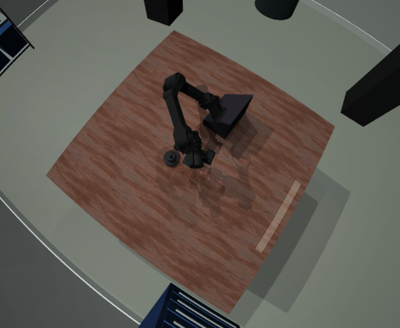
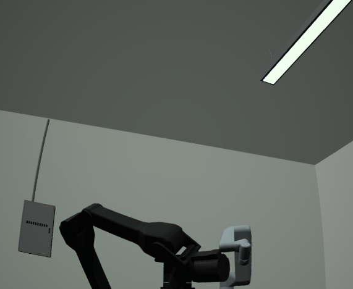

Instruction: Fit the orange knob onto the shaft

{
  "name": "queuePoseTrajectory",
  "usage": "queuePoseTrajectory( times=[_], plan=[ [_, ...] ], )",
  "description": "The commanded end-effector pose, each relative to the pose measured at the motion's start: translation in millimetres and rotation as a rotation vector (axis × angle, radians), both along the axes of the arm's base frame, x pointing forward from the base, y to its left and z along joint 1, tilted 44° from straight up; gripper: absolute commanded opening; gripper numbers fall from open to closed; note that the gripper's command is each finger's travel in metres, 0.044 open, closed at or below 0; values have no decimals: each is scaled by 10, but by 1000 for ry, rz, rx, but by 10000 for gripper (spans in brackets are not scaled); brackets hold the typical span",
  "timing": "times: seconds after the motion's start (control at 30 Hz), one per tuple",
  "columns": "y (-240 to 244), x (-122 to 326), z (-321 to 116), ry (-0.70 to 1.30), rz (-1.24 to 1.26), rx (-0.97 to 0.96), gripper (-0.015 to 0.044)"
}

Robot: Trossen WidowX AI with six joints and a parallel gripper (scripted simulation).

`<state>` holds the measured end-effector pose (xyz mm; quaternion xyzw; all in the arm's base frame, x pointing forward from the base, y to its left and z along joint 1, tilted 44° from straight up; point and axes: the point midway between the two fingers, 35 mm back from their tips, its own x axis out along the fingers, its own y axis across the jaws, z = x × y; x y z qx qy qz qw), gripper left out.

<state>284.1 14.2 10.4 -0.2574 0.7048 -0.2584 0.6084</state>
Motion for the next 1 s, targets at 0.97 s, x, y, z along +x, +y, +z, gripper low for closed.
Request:
queuePoseTrajectory(
  times=[0.97],
  plan=[
    [-470,-58,-501,-65,-59,-13,440]
  ],
)
